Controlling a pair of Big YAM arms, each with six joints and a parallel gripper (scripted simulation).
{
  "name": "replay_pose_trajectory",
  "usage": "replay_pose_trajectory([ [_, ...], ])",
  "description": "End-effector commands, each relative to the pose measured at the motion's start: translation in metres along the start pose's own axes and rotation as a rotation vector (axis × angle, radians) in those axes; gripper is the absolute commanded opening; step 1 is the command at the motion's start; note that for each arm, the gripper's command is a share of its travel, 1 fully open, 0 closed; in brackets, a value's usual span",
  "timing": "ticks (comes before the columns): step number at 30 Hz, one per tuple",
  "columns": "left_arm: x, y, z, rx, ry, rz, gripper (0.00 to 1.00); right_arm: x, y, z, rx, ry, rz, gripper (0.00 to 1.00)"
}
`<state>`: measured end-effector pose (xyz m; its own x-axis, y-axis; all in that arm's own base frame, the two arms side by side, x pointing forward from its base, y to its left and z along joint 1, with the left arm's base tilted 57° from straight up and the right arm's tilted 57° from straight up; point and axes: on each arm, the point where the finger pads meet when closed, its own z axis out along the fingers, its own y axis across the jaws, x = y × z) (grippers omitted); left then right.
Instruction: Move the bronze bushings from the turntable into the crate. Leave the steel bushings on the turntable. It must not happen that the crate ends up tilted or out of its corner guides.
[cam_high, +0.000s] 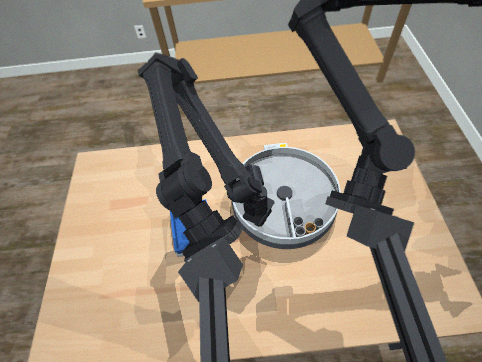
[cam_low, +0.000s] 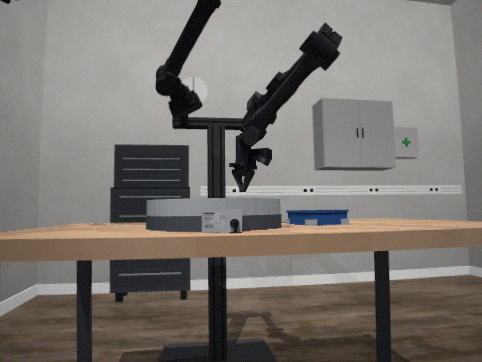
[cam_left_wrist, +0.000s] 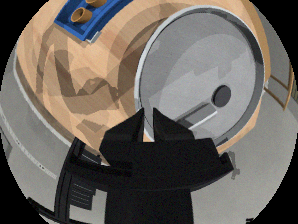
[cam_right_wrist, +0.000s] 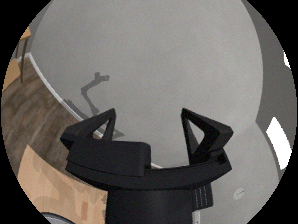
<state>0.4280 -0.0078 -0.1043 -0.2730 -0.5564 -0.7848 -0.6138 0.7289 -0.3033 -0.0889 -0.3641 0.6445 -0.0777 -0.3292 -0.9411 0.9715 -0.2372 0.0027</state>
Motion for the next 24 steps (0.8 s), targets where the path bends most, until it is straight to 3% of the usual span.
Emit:
replay_pose_trajectory([
  [1,0.015,-0.001,-0.001,-0.029,0.004,-0.135,0.13,-0.033,-0.007,-0.004,0.015,-0.054,-0.009,1.0],
  [15,0.104,-0.061,0.0,-0.024,-0.004,-0.442,0.13,-0.033,-0.007,-0.004,0.015,-0.054,-0.009,1.0],
  [18,0.1,-0.062,0.005,-0.034,-0.017,-0.479,0.13,-0.033,-0.007,-0.004,0.015,-0.054,-0.009,1.0],
  [24,0.135,-0.082,0.0,-0.022,-0.006,-0.547,0.13,-0.033,-0.007,-0.004,0.015,-0.054,-0.009,1.0],
])
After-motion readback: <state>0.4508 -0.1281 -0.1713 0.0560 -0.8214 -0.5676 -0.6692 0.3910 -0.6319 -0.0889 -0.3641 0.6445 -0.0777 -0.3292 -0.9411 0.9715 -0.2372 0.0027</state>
